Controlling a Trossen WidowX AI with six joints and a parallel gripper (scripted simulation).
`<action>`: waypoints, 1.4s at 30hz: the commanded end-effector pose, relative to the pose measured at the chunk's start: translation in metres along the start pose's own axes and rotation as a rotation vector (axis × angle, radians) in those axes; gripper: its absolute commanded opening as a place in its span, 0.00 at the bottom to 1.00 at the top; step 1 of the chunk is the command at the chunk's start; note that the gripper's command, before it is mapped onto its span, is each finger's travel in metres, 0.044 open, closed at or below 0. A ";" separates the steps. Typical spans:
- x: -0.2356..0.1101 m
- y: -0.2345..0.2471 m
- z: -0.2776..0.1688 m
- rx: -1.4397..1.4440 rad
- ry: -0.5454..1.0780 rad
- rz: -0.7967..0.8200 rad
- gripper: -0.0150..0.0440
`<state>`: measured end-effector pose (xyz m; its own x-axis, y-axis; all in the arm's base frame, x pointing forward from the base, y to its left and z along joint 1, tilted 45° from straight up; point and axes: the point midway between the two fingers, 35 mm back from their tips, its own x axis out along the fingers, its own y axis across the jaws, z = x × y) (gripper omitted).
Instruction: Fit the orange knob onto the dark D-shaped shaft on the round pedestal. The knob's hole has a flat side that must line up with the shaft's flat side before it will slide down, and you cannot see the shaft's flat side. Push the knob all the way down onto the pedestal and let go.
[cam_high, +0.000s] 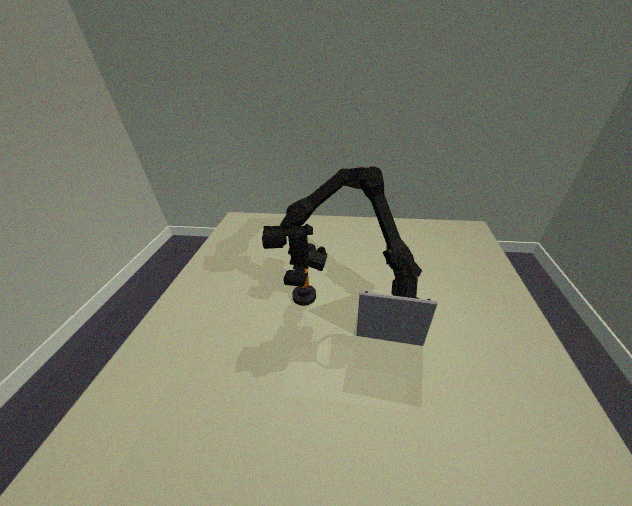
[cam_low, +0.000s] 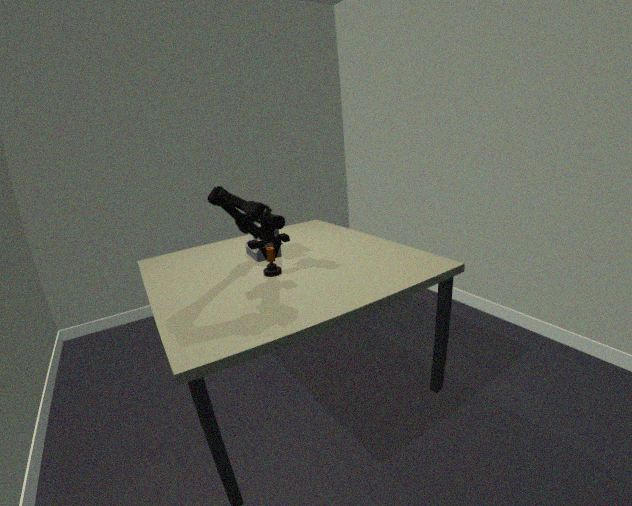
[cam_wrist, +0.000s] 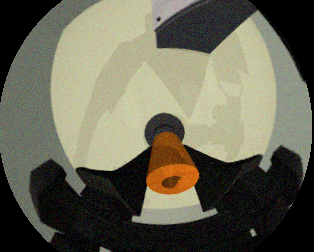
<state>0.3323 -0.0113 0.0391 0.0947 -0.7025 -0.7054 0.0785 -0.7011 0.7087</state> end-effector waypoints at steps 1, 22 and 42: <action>0.000 0.000 0.000 0.194 0.001 0.000 0.25; 0.002 0.002 0.000 1.631 0.001 0.000 0.25; -0.002 0.001 0.003 2.945 0.001 -0.001 0.25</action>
<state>0.3317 -0.0129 0.0401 0.0942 -0.7020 -0.7059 -0.8090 0.3593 -0.4652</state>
